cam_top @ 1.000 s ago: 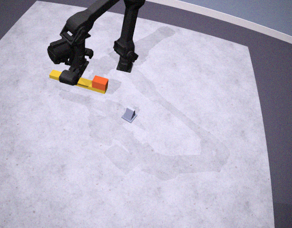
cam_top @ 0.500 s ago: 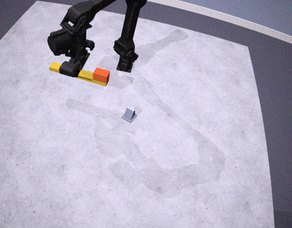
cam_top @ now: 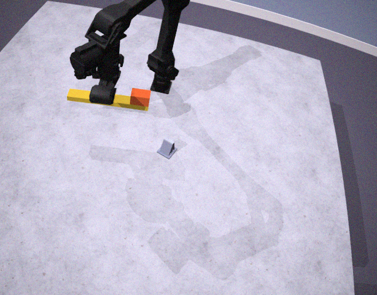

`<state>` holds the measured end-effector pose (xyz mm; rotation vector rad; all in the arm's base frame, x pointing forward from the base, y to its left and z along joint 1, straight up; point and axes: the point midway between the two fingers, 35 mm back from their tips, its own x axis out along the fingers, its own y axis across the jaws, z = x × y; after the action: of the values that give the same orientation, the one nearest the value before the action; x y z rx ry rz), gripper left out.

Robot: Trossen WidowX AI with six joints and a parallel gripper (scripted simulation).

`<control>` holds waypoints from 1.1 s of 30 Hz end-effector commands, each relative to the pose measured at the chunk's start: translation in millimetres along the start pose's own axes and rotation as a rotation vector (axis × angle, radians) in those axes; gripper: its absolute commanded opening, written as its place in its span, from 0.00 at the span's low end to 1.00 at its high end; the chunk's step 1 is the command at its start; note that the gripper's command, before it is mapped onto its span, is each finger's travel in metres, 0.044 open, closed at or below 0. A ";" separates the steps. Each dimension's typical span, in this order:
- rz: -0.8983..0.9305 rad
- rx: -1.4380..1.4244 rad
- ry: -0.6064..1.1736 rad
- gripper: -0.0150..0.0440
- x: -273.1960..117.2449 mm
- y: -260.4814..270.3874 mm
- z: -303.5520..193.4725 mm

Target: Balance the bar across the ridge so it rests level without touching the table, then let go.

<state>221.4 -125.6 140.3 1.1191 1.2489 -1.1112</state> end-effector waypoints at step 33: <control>0.011 -0.772 0.001 0.25 -4.9 74.0 -109.7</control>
<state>276.5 -18.2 143.2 0.5810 1.4751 -0.5705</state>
